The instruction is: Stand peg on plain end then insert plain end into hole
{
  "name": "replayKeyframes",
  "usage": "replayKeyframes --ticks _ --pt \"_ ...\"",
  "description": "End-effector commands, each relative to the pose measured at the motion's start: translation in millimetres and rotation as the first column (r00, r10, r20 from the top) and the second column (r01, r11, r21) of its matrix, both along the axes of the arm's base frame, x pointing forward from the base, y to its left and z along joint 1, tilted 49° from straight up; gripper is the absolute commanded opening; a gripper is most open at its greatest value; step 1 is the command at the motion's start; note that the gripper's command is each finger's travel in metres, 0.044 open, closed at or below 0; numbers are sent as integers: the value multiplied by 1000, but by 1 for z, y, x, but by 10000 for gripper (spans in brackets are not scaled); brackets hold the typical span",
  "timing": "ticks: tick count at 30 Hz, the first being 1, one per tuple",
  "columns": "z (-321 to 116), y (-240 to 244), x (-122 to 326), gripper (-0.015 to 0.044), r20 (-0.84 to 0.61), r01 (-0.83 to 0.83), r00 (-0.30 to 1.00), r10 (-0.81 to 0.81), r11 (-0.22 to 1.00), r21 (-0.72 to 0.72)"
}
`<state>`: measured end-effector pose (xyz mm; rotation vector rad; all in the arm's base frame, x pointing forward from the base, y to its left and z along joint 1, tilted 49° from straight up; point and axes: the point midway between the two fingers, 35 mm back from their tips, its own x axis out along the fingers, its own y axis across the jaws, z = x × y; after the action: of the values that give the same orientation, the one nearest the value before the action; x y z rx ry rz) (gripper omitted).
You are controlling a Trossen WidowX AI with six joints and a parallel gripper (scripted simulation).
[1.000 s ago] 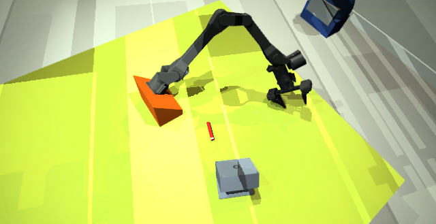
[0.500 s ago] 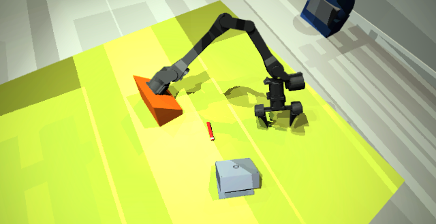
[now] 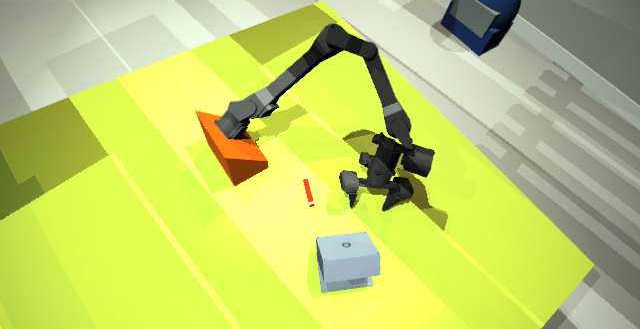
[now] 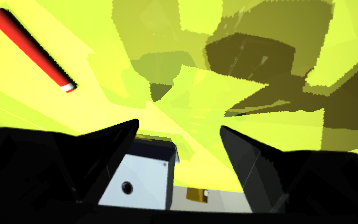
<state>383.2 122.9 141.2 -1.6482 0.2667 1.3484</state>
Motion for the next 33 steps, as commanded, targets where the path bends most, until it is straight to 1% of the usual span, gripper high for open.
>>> replayKeyframes --ticks 1,6,11,16,22,33 --pt "-21 -24 -14 440 -78 -75 994 75 997 -2" --pt "-43 -52 -38 440 -164 -187 968 192 981 49" --pt "-57 -74 -64 440 -200 -278 931 306 948 154" --pt "-62 -91 -88 440 -177 -334 903 392 898 285" --pt "-60 -107 -111 440 -81 -363 896 437 825 434" --pt "-65 -103 -111 440 -59 -374 895 443 814 444"
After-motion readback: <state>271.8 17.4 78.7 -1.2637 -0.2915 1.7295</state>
